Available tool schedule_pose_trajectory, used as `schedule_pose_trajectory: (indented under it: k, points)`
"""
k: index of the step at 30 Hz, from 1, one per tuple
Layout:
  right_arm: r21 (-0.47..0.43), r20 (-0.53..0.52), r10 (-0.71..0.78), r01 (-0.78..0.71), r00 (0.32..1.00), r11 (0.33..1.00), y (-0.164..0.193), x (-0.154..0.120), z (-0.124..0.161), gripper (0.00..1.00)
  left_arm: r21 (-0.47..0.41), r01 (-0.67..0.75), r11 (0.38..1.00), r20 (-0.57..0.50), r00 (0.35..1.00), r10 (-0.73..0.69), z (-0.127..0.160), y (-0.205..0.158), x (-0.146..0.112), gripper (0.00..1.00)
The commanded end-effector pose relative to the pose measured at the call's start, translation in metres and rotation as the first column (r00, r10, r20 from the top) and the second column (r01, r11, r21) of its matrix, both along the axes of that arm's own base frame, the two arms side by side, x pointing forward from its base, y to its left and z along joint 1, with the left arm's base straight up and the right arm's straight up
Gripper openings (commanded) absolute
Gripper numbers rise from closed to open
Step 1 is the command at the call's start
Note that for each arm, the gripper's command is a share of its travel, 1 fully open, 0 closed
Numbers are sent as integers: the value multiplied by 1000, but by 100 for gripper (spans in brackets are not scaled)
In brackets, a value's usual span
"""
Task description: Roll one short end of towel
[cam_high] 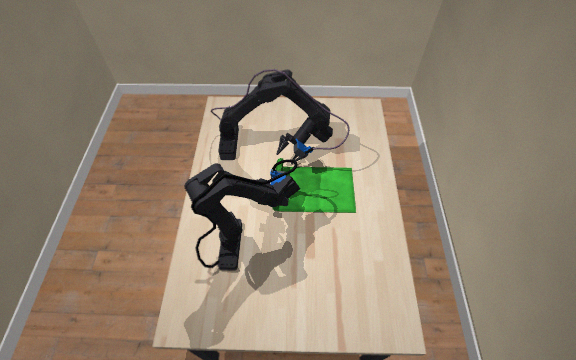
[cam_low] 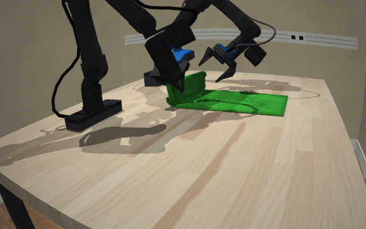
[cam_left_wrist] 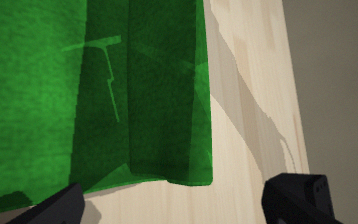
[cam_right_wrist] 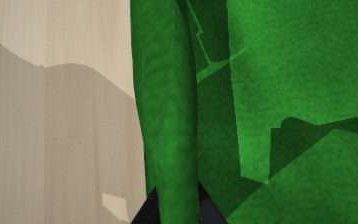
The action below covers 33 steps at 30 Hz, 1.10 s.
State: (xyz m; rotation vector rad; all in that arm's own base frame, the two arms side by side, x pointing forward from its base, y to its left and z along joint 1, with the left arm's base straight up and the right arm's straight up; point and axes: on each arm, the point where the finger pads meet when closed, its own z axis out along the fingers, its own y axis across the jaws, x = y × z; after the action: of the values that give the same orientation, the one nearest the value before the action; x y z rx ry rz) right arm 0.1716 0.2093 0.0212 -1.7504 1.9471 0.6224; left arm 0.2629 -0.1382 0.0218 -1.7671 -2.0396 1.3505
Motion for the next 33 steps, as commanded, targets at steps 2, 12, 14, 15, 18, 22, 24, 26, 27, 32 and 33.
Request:
schedule_pose_trajectory:
  k: [2,12,14,15,18,22,24,26,27,32,33]
  points:
    - [20,-148,45,-42,988,999,2,-11,5,12,-27,9,1000,121,993,-6,11,-6,0,88]
    - [21,-438,41,-36,898,999,2,-11,8,12,-84,-33,996,559,826,75,19,-24,-24,92]
    - [21,-486,40,-35,873,999,2,-11,9,12,-99,-38,994,638,764,93,20,-27,-29,93]
    - [21,-508,40,-34,860,999,2,-11,9,12,-106,-40,994,674,732,101,21,-29,-32,93]
    - [21,-530,40,-33,847,999,2,-11,9,12,-112,-42,993,707,699,109,22,-31,-34,94]
    - [21,-601,38,-32,798,999,2,-11,10,12,-137,-44,990,808,573,137,25,-37,-42,95]
    - [21,-629,37,-31,777,999,2,-11,10,12,-146,-45,988,840,522,147,26,-39,-45,96]
    - [21,-651,36,-30,759,999,2,-11,11,12,-152,-44,987,862,484,154,27,-41,-48,97]
    - [20,-659,36,-30,751,999,2,-11,11,12,-154,-44,987,868,471,157,27,-41,-48,97]
    - [20,-680,35,-30,733,999,2,-11,11,12,-156,-44,987,873,460,159,27,-42,-49,98]
    - [20,-680,35,-30,733,999,2,-11,11,12,-156,-39,987,873,461,156,27,-41,-48,98]
